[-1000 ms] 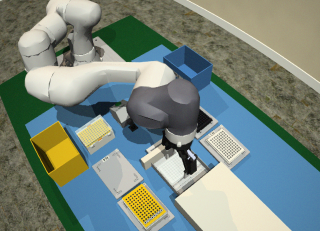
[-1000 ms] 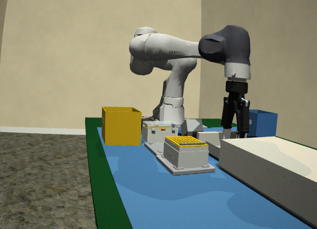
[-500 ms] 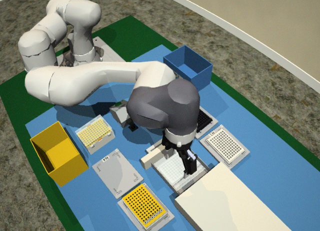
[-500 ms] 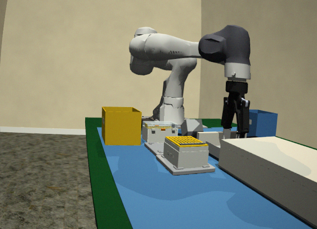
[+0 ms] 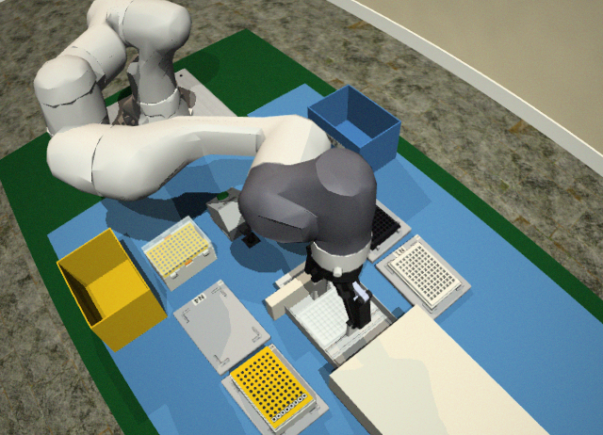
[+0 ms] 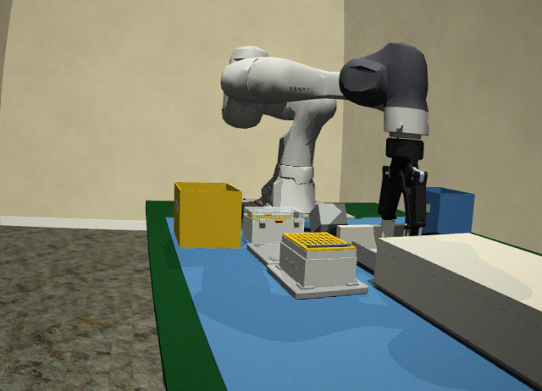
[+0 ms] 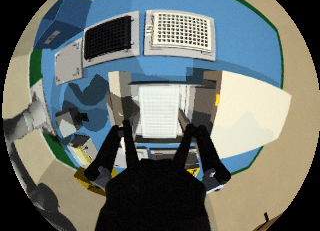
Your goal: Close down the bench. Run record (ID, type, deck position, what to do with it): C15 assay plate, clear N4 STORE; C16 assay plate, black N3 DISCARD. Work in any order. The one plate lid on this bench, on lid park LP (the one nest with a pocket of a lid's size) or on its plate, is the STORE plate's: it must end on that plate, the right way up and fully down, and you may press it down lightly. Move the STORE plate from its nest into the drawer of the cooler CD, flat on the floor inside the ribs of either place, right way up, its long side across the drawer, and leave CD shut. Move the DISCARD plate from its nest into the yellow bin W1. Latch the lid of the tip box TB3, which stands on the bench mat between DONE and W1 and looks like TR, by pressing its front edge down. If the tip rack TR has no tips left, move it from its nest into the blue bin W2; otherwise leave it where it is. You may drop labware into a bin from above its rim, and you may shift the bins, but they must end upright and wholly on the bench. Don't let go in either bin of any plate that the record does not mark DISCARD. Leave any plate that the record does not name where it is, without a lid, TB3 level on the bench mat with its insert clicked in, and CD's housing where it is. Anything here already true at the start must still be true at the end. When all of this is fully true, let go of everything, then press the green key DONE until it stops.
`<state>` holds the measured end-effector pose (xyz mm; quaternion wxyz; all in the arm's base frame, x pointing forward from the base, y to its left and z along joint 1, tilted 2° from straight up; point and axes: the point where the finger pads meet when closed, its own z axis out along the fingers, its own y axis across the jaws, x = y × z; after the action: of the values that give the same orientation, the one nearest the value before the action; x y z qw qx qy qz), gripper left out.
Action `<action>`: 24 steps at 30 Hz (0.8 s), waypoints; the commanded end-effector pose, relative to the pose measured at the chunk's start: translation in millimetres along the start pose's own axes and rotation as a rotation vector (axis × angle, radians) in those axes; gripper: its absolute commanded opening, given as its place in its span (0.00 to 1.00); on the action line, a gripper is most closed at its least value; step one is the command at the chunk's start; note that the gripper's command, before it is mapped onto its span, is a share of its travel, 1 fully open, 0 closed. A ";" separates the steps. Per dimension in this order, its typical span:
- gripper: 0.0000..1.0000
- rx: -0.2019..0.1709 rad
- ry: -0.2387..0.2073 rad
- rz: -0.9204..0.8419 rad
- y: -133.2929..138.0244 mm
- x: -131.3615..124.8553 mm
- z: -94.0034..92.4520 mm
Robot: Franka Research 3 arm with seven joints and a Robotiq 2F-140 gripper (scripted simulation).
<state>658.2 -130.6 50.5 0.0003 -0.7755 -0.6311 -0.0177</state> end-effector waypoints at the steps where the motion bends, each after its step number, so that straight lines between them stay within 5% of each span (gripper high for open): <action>1: 0.61 -0.004 -0.001 0.002 0.9 0.9 0.4; 24: 0.61 -0.004 -0.001 0.002 0.9 0.9 -3.6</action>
<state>658.3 -130.6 50.8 0.0001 -0.7755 -0.6311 -0.0178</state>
